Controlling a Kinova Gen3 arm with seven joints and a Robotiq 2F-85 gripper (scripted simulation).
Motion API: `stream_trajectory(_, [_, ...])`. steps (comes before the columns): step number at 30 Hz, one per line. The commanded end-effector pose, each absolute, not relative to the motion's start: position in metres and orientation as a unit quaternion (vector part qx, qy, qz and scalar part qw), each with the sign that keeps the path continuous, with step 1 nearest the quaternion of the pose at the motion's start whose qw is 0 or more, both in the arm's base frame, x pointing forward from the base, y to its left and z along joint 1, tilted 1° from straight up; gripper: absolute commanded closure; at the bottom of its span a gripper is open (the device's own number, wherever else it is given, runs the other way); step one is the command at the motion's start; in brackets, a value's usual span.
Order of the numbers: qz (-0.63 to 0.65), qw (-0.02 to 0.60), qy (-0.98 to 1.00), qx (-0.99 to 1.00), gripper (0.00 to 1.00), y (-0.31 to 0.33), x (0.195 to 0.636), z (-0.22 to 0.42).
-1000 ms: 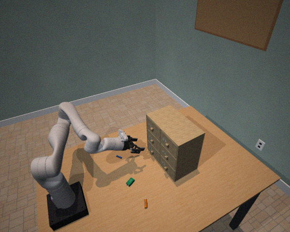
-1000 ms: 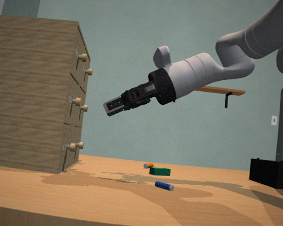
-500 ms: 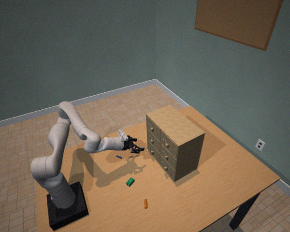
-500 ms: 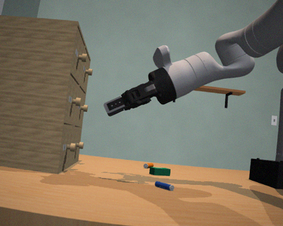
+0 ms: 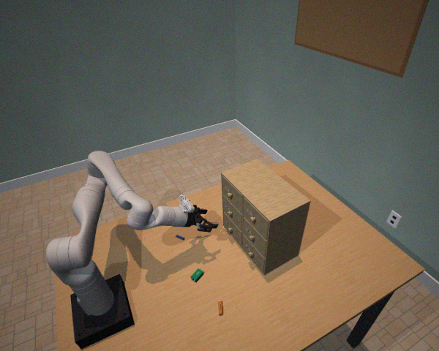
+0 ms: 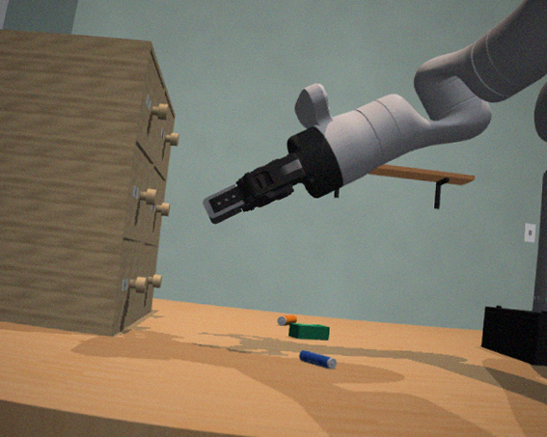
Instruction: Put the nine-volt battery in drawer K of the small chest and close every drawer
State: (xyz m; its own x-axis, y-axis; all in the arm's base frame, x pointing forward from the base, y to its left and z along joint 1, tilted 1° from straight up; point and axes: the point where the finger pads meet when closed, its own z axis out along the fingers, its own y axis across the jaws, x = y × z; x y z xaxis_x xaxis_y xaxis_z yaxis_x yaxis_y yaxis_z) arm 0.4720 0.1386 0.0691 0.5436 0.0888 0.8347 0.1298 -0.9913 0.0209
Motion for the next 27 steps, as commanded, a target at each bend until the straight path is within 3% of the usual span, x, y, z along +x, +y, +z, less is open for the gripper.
stream_trajectory(1, [-0.473, 0.024, -0.060, -0.879, 0.00, 0.139, 0.473, 0.073])
stream_trajectory(27, [-0.424, 0.021, -0.062, -0.903, 0.00, 0.139, 0.465, 0.083])
